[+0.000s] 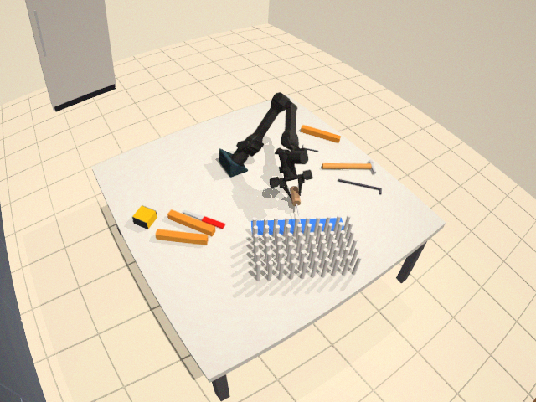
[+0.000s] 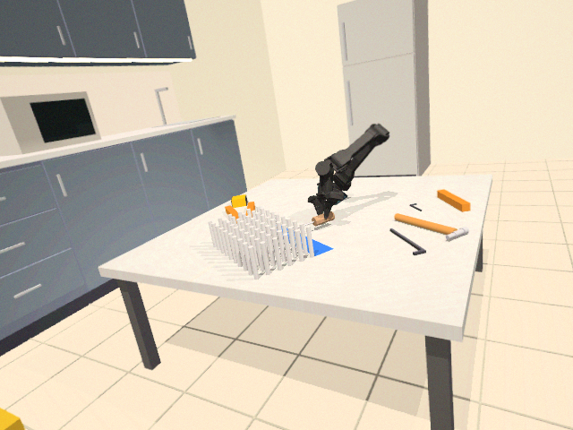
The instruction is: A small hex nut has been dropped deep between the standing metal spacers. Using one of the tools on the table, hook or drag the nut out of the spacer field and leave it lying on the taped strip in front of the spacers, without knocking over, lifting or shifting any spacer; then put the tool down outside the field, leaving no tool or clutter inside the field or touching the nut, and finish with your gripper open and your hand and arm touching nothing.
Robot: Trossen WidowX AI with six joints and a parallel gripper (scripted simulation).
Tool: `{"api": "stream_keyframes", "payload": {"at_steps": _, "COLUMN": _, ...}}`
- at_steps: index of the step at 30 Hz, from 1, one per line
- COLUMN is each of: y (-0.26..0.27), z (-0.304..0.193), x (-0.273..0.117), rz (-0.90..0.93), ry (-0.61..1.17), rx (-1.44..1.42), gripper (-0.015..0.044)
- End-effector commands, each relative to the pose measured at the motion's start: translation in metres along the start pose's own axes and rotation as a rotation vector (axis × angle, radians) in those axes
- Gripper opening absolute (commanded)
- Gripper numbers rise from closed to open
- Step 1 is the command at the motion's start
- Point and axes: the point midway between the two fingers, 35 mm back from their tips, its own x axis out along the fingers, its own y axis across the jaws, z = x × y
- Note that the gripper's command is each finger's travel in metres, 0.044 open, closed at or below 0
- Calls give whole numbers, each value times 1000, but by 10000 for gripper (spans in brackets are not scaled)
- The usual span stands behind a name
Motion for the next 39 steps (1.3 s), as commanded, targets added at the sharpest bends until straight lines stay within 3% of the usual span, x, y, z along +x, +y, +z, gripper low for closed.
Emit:
{"api": "stream_keyframes", "payload": {"at_steps": 1, "y": -2, "z": -3, "x": 0, "rz": -6, "ry": 4, "rx": -9, "gripper": 0}}
{"api": "stream_keyframes", "payload": {"at_steps": 39, "y": -2, "z": -23, "x": 9, "rz": -6, "ry": 5, "rx": -11, "gripper": 0}}
